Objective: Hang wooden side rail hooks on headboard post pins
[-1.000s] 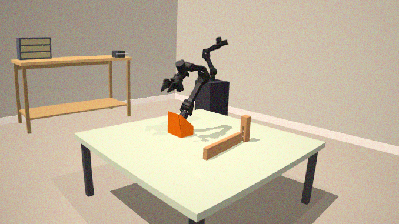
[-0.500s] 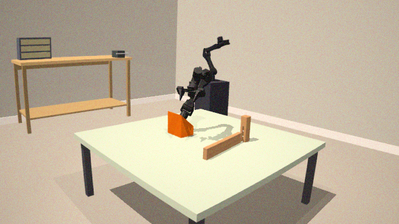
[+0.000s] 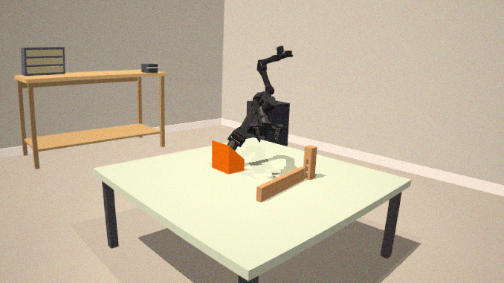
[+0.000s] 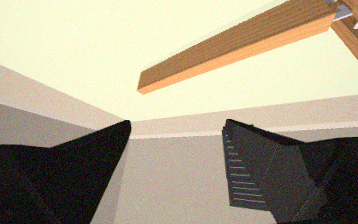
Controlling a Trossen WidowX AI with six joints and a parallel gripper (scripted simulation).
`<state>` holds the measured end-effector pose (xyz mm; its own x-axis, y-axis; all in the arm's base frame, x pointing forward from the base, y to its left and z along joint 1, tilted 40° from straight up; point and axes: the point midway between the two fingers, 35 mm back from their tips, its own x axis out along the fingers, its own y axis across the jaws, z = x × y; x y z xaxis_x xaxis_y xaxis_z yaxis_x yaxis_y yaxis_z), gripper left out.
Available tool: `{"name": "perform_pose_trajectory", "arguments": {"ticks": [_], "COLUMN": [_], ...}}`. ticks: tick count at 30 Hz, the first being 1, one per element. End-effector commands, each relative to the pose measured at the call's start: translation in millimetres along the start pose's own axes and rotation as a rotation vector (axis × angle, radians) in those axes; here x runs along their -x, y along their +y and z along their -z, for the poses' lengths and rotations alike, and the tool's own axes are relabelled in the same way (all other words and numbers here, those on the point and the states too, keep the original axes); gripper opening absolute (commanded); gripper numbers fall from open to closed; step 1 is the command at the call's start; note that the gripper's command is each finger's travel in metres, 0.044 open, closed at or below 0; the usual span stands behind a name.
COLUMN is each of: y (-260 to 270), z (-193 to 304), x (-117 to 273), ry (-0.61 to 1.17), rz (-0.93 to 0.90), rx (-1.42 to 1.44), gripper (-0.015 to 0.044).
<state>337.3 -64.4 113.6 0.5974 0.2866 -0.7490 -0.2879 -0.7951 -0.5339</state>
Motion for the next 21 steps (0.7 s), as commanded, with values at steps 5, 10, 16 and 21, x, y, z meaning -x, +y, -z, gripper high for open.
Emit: {"name": "perform_pose_trajectory", "arguments": {"ticks": [5, 10, 16, 21], "y": [-90, -135, -163, -163], "z": [-44, -77, -103, -103], "x": [-13, -11, -6, -6], "ry": [-0.072, -0.117, -0.149, -0.149], "rz": [0.315, 0.500, 0.634, 0.634], "rx": [0.321, 0.491, 0.605, 0.605], "gripper": [0.0440, 0.0440, 0.0440, 0.0440]}}
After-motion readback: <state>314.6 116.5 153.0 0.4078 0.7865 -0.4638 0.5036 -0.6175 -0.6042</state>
